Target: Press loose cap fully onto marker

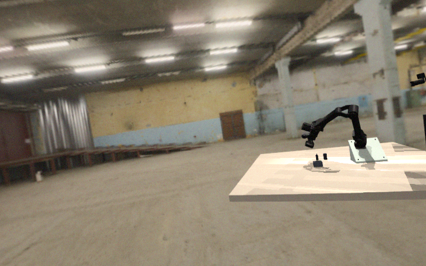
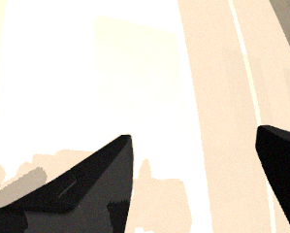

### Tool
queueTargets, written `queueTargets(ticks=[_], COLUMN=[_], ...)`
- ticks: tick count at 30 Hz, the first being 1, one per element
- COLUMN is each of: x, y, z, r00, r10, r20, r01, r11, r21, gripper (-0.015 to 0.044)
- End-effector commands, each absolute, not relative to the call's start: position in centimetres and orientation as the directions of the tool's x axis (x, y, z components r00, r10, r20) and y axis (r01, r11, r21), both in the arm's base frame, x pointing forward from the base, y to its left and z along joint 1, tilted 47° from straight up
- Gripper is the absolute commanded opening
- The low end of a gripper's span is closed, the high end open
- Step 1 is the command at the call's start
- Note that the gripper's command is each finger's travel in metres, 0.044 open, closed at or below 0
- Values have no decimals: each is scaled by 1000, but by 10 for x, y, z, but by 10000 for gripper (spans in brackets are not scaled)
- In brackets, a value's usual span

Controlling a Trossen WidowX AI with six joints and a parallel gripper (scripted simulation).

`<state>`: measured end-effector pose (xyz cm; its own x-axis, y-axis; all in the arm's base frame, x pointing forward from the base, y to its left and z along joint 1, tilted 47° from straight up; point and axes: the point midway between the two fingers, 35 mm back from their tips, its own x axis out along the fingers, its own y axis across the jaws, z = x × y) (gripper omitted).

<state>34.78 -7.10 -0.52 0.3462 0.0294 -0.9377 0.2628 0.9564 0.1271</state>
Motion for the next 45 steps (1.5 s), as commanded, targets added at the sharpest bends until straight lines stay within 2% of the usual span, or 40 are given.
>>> queueTargets(ticks=[1, 5, 9, 22, 27, 45], x=[292, 256, 234, 234, 233, 234], y=[-93, -100, -103, -102, -77, -57], z=[-48, -59, -58, -58, -82, -101], r00=[73, -30, -35, -34, -34, -33], r10=[295, 523, 706, 711, 712, 713], r20=[-953, -852, -707, -702, -701, -700], r01=[56, -33, -87, -89, -89, -90], r11=[953, 851, 703, 697, 696, 696], r21=[299, 523, 706, 711, 712, 713], gripper=[243, 243, 243, 243, 243, 243])
